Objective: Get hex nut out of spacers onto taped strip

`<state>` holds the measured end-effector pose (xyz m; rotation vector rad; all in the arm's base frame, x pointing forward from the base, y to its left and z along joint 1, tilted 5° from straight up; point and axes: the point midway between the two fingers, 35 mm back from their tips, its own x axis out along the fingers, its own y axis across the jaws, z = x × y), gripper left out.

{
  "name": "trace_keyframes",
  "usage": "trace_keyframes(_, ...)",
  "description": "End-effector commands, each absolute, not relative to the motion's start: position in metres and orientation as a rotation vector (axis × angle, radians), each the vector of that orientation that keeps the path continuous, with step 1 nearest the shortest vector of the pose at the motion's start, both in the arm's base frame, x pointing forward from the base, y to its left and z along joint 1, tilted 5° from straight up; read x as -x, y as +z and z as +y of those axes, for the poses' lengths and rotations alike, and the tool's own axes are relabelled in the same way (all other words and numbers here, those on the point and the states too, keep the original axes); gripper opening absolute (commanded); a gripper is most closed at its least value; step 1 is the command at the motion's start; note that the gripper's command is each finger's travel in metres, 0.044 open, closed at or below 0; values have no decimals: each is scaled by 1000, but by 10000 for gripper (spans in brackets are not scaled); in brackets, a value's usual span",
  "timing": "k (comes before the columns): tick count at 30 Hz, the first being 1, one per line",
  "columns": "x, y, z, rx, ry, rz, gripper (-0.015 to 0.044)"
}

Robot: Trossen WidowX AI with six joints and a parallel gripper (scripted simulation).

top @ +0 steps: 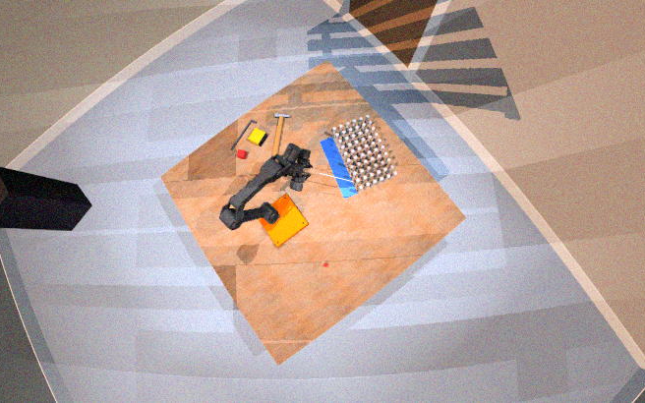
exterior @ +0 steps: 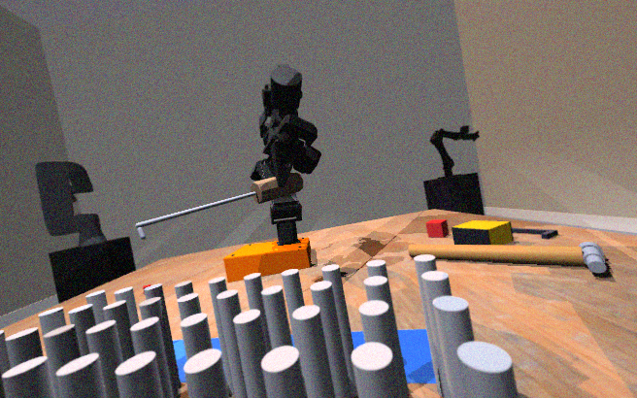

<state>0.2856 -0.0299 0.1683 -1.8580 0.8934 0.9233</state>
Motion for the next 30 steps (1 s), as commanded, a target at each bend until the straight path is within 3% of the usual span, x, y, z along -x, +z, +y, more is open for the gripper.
trace_keyframes(1, -284, 168, -24, 1971, 1001, 849, 0)
trace_keyframes(18, -276, 169, 3, 2440, 1352, 557, 0)
trace_keyframes(30, -284, 144, 7, 2458, 1365, 542, 0)
